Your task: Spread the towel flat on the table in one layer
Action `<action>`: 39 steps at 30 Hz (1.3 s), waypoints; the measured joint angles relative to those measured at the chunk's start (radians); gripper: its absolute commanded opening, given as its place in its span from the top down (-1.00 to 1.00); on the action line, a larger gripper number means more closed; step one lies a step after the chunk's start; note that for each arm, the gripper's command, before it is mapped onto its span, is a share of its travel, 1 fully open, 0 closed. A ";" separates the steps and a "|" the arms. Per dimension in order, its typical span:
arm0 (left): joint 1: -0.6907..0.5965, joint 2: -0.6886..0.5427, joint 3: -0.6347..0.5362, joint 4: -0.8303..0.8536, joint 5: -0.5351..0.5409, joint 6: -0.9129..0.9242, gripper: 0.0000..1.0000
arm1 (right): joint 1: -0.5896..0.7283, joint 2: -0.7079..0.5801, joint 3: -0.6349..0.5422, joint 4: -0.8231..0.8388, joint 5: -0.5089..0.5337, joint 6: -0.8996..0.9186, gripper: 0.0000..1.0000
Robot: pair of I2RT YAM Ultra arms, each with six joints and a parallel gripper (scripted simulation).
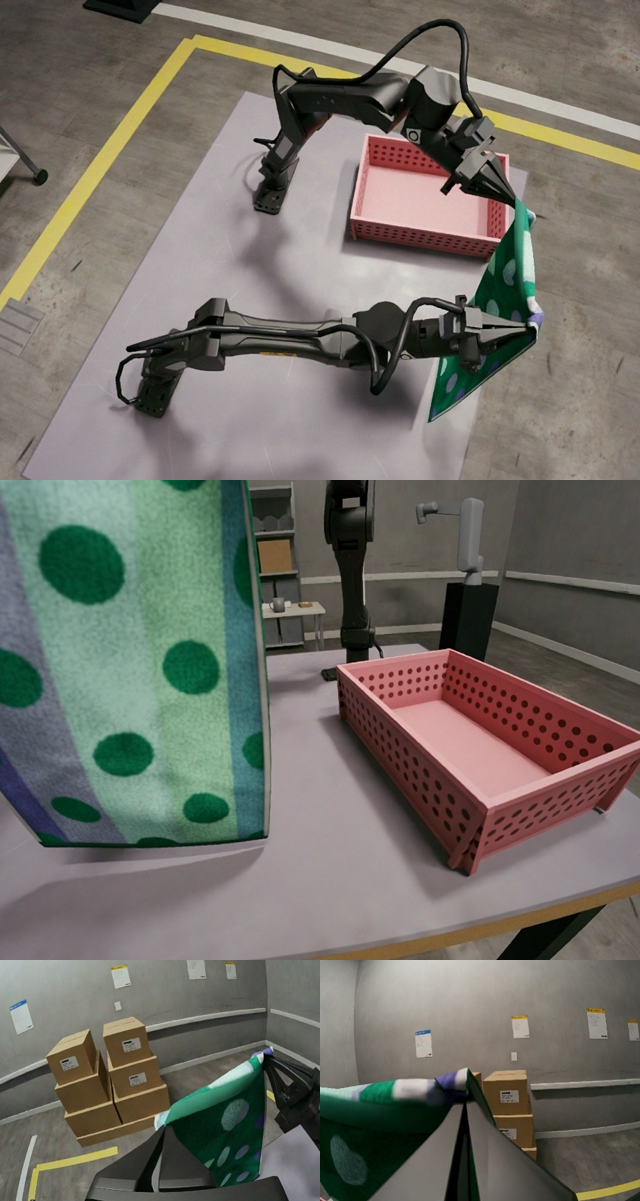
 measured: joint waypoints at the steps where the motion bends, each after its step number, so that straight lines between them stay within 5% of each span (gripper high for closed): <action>1: 0.001 0.001 0.000 -0.002 0.000 0.000 1.00 | 0.000 0.006 0.005 0.000 0.000 0.000 1.00; 10: 0.001 -0.041 -0.102 0.032 0.000 0.000 1.00 | 0.000 0.005 -0.004 -0.021 0.000 0.000 1.00; 24: 0.001 -0.157 -0.419 0.212 0.000 0.000 1.00 | 0.000 -0.049 -0.120 -0.080 0.000 0.000 1.00; 39: 0.001 -0.175 -0.453 0.273 0.000 0.000 1.00 | 0.000 -0.072 -0.126 -0.087 0.000 0.000 1.00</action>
